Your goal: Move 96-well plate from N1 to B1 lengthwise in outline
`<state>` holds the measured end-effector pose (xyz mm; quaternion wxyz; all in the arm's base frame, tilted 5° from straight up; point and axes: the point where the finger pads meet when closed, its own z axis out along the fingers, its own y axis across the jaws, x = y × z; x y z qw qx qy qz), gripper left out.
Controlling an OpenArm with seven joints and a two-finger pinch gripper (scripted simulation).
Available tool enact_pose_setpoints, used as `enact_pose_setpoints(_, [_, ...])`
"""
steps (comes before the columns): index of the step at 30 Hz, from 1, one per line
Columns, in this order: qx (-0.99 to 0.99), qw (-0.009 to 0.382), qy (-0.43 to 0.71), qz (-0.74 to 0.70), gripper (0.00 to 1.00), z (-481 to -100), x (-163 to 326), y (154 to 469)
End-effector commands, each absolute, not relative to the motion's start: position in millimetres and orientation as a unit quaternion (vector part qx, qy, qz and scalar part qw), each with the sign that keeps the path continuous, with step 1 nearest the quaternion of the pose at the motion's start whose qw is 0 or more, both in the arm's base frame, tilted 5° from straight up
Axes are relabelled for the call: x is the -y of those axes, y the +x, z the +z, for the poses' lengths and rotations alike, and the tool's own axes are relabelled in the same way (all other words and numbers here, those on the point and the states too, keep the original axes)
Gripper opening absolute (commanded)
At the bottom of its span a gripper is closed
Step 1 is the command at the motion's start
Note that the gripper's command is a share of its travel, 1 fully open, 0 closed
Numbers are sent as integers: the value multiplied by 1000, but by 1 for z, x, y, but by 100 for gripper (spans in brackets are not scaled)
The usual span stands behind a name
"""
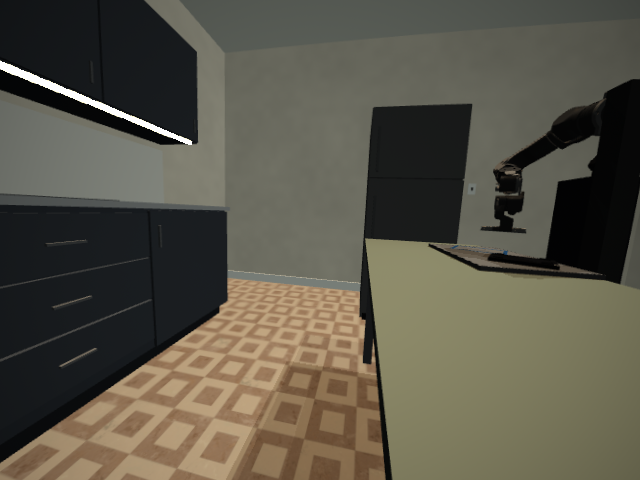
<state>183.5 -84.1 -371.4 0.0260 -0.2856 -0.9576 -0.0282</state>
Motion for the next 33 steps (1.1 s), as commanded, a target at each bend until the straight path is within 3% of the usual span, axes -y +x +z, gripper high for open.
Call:
enact_pose_setpoints(1, [958, 24, -286, -32, 0, -370, 84, 186])
enact_pose_setpoints(5, [958, 24, -286, -32, 0, -370, 84, 186])
enact_pose_setpoints(10, [958, 24, -286, -31, 0, -376, 124, 184])
enact_pose_setpoints(22, [958, 24, -286, -31, 0, -376, 124, 184])
enact_pose_setpoints(27, [958, 24, -286, -31, 0, -381, 165, 182])
enact_pose_setpoints(33, [958, 24, -286, -31, 0, -381, 165, 182])
